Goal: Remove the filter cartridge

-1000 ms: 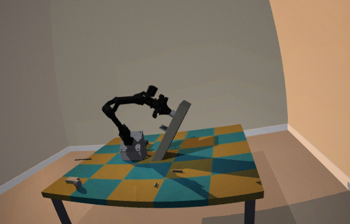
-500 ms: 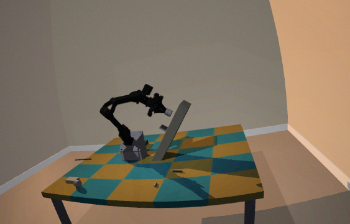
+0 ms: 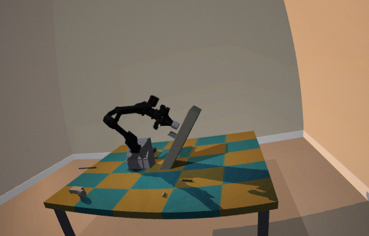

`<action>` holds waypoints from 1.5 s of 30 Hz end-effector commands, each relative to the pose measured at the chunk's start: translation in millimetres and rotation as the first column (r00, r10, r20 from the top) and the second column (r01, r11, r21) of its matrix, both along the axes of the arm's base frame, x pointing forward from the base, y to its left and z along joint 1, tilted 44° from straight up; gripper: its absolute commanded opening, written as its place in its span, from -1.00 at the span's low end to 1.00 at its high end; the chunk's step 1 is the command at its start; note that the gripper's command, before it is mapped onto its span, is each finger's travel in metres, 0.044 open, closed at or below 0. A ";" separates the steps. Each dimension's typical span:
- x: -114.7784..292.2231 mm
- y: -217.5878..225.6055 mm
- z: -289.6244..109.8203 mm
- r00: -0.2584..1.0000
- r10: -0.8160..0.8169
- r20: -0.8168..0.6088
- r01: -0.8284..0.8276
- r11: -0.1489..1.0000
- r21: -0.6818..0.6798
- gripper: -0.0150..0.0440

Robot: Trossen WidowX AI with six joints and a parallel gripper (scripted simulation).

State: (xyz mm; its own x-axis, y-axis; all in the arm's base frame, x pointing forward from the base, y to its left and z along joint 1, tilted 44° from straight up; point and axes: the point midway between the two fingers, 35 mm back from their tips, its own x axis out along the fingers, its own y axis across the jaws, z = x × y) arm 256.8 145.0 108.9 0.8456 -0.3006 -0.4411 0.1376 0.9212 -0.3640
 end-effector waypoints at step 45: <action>15.6 72.0 74.1 1.000 0.002 0.008 -0.002 1.000 0.014 0.51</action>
State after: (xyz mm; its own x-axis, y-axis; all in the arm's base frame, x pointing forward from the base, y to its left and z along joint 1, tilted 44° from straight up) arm 276.2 194.2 158.2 0.8430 -0.3022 -0.4451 0.1393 0.9217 -0.3620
